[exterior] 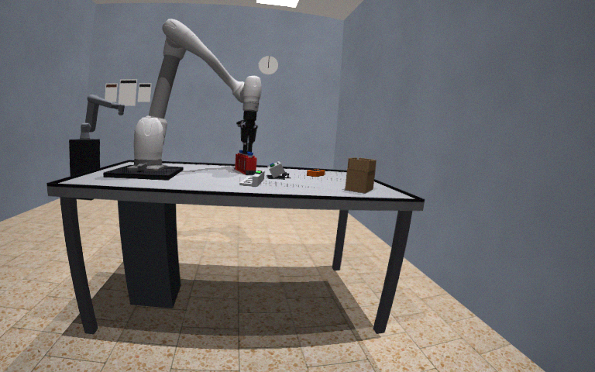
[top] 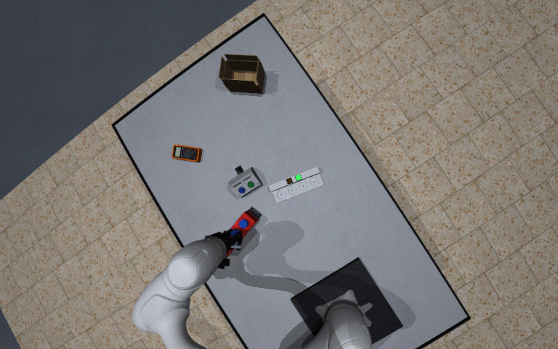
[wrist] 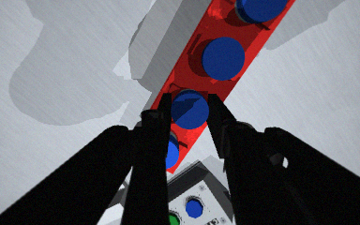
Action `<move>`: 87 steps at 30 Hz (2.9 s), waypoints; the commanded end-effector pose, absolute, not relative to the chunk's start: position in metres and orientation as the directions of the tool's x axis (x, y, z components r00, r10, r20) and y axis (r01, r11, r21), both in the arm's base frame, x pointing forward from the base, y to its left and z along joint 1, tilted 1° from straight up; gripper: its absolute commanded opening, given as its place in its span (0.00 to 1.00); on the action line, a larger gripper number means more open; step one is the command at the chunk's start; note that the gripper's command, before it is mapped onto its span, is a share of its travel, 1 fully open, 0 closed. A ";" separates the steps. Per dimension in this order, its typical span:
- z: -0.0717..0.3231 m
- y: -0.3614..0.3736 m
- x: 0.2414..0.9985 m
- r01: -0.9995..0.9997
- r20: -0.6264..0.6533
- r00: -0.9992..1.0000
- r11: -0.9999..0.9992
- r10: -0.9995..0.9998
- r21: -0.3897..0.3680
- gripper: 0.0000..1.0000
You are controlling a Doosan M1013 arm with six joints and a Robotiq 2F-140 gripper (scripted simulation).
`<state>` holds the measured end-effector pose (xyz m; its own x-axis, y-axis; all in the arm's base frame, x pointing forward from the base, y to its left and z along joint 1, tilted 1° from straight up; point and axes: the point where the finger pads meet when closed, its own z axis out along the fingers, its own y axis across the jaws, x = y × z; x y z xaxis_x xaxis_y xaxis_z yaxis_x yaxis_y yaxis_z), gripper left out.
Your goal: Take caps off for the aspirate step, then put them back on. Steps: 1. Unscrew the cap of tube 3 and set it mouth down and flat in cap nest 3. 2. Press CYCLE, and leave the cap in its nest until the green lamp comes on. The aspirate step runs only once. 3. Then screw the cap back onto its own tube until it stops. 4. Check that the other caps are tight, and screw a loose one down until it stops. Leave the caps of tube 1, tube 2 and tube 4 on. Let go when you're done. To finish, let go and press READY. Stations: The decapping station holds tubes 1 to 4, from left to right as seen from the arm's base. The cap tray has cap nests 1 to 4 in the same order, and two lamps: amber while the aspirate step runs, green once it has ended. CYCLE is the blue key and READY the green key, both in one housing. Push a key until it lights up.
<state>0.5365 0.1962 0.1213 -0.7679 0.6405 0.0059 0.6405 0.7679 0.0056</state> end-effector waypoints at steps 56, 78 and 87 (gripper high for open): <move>0.120 0.197 0.539 0.972 0.017 -0.234 0.234 0.972 0.005 0.41; 0.121 0.197 0.538 0.640 0.009 -0.769 0.769 0.640 0.010 0.30; 0.121 0.197 0.538 0.640 0.009 -0.769 0.769 0.640 0.010 0.30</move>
